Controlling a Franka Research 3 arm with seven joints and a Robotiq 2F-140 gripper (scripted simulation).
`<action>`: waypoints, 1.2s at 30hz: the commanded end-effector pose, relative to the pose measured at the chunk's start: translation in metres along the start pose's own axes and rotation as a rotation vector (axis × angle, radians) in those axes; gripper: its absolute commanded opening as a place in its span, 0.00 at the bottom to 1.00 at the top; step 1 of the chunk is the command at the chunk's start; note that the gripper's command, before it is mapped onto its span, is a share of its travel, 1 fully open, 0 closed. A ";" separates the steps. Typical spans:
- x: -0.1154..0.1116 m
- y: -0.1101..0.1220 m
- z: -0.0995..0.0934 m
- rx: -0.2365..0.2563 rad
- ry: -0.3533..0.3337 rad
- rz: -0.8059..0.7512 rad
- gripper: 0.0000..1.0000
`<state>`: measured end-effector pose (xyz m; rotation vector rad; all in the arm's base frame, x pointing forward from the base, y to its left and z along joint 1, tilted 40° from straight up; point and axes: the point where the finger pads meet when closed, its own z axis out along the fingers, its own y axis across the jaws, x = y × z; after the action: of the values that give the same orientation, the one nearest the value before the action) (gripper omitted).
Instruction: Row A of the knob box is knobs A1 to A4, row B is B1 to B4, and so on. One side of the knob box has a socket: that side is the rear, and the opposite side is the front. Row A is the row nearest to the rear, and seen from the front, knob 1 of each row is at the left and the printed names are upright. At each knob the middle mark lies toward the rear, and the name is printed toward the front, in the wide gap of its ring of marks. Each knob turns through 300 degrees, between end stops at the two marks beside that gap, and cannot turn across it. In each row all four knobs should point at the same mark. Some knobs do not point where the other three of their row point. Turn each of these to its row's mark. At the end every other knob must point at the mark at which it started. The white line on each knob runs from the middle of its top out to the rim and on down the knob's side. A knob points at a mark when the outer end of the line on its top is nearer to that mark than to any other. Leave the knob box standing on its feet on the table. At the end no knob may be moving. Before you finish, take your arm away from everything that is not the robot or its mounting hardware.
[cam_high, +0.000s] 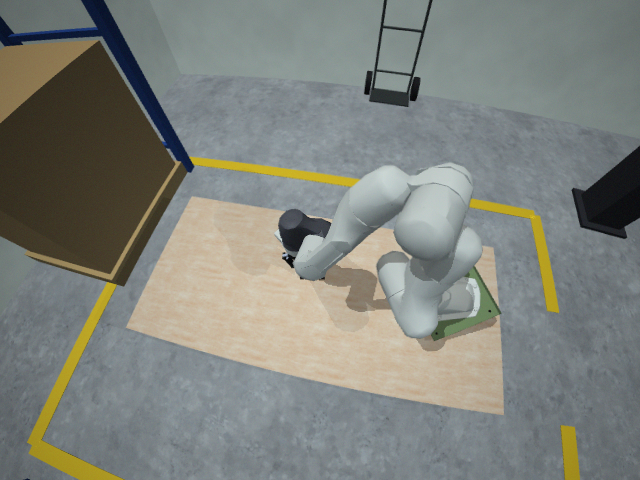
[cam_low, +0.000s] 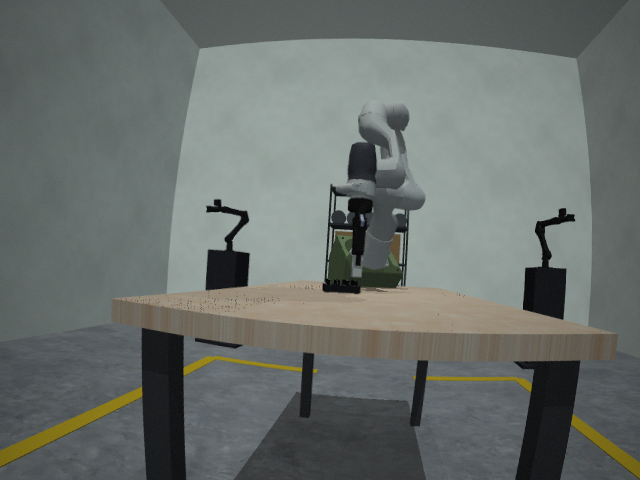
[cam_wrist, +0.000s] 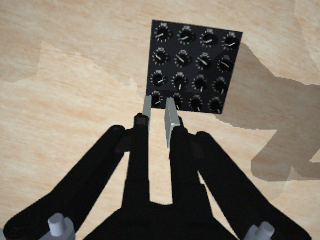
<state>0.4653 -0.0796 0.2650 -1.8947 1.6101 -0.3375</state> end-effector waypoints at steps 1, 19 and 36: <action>0.000 -0.002 0.002 0.009 0.002 0.005 0.12; 0.000 -0.002 0.007 0.009 0.002 0.005 0.12; 0.000 -0.002 0.007 0.009 0.002 0.005 0.12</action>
<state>0.4710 -0.0787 0.2624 -1.8878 1.6078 -0.3474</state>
